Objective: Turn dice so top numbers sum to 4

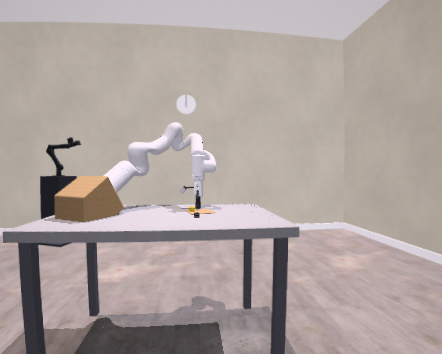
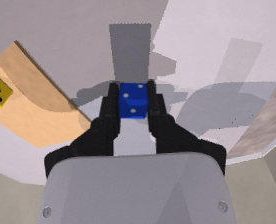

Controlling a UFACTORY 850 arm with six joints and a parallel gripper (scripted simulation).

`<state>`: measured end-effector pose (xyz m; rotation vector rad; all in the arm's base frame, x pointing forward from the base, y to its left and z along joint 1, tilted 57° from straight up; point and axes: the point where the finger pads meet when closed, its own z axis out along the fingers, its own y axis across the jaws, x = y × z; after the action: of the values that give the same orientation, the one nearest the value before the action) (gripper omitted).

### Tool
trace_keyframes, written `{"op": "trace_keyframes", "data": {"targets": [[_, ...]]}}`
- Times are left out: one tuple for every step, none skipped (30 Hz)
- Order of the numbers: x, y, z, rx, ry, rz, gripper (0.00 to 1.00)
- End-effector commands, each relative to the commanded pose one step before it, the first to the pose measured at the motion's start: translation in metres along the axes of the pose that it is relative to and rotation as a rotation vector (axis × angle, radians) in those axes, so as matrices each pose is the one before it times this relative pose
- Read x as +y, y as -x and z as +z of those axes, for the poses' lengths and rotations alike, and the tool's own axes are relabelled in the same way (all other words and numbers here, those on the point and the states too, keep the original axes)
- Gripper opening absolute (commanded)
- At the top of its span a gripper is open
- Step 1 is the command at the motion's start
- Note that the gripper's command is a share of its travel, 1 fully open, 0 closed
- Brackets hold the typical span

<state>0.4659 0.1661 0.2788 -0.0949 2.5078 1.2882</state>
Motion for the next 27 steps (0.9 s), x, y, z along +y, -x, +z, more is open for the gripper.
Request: {"op": "trace_keyframes", "data": {"targets": [[0.00002,0.00045,-0.00033,-0.00096,-0.00017,-0.00037,0.21],[0.00000,0.00000,0.00000,0.00000,0.00000,0.00000,0.21],[0.00000,0.00000,0.00000,0.00000,0.00000,0.00000,0.21],[0.00000,0.00000,0.00000,0.00000,0.00000,0.00000,0.21],[0.00000,0.00000,0.00000,0.00000,0.00000,0.00000,0.21],[0.00000,0.00000,-0.00006,0.00000,0.00000,0.00000,0.21],[0.00000,0.00000,-0.00042,0.00000,0.00001,0.00000,0.21],[0.00000,0.00000,-0.00104,0.00000,0.00001,0.00000,0.21],[0.00000,0.00000,0.00000,0.00000,0.00000,0.00000,0.21],[0.00000,0.00000,0.00000,0.00000,0.00000,0.00000,0.21],[0.00000,0.00000,-0.00185,0.00000,0.00000,0.00000,0.21],[0.00000,0.00000,-0.00277,0.00000,0.00000,0.00000,0.21],[0.00000,-0.00001,-0.00372,0.00001,-0.00001,0.00000,0.21],[0.00000,0.00000,-0.00466,0.00000,0.00000,0.00000,0.21],[0.00000,0.00000,-0.00553,0.00000,-0.00001,0.00000,0.21],[0.00000,0.00001,-0.00630,-0.00001,0.00001,0.00000,0.21],[0.00000,0.00000,-0.00692,0.00000,0.00000,0.00000,0.21],[0.00000,0.00000,-0.00738,0.00000,-0.00001,0.00000,0.21],[0.00000,0.00000,-0.00766,0.00000,0.00001,0.00000,0.21],[0.00000,0.00000,-0.00774,0.00000,0.00000,0.00000,0.21],[0.00000,0.00000,-0.00762,0.00000,0.00000,0.00000,0.21],[0.00000,0.00000,-0.00728,0.00000,0.00000,0.00000,0.21],[0.00000,0.00000,-0.00675,0.00000,0.00001,0.00000,0.21],[0.00000,0.00000,-0.00602,0.00000,0.00000,0.00000,0.21],[0.00000,0.00000,-0.00515,0.00000,0.00000,0.00000,0.21],[0.00000,0.00000,0.00000,0.00000,0.00000,0.00000,0.21],[0.00000,0.00000,0.00000,0.00000,0.00000,0.00000,0.21]]}}
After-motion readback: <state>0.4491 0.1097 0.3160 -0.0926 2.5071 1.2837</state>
